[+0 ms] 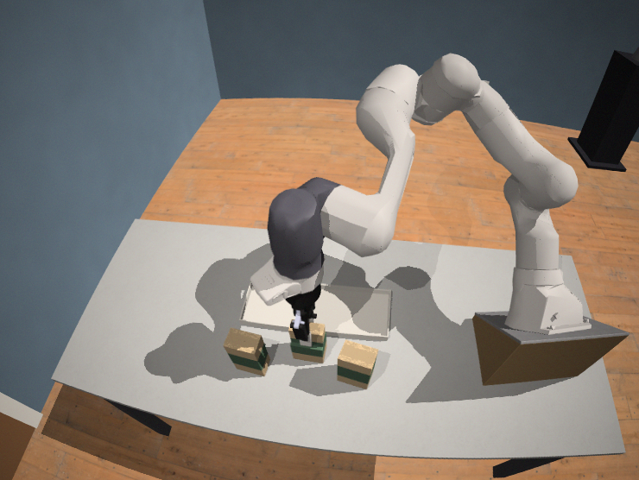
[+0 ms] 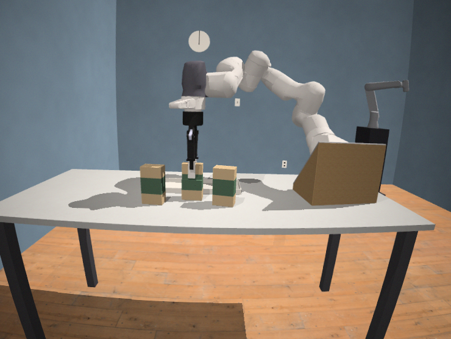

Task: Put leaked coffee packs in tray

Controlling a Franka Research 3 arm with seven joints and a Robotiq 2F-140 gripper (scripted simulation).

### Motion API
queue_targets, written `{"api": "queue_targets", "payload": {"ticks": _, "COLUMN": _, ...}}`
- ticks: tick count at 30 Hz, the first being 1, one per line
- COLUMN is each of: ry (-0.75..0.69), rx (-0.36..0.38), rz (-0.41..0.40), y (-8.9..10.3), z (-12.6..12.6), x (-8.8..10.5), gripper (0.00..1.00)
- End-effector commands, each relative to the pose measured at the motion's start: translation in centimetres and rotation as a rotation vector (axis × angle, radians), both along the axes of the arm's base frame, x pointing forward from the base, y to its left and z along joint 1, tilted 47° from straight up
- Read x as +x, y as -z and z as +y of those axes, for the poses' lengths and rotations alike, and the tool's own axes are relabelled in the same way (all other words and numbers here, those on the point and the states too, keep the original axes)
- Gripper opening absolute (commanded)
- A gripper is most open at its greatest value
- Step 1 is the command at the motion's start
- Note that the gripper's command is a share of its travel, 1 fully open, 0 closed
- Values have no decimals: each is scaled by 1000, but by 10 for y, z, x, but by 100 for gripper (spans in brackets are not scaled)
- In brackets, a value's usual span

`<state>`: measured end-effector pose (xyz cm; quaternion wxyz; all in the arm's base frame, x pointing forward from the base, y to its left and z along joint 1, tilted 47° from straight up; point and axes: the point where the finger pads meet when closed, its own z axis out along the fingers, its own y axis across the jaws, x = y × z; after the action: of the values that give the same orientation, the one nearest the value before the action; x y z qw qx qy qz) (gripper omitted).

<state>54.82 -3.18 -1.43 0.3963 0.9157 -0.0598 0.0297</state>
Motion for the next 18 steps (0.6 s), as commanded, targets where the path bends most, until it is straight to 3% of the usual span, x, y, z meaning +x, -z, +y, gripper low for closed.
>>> {"api": "queue_targets", "payload": {"ticks": 1, "ry": 6, "rx": -2, "rz": -1, "y": 2, "z": -3, "x": -1, "gripper": 25}}
{"api": "queue_targets", "payload": {"ticks": 18, "ry": 6, "rx": -2, "rz": -1, "y": -20, "z": 20, "x": -1, "gripper": 25}}
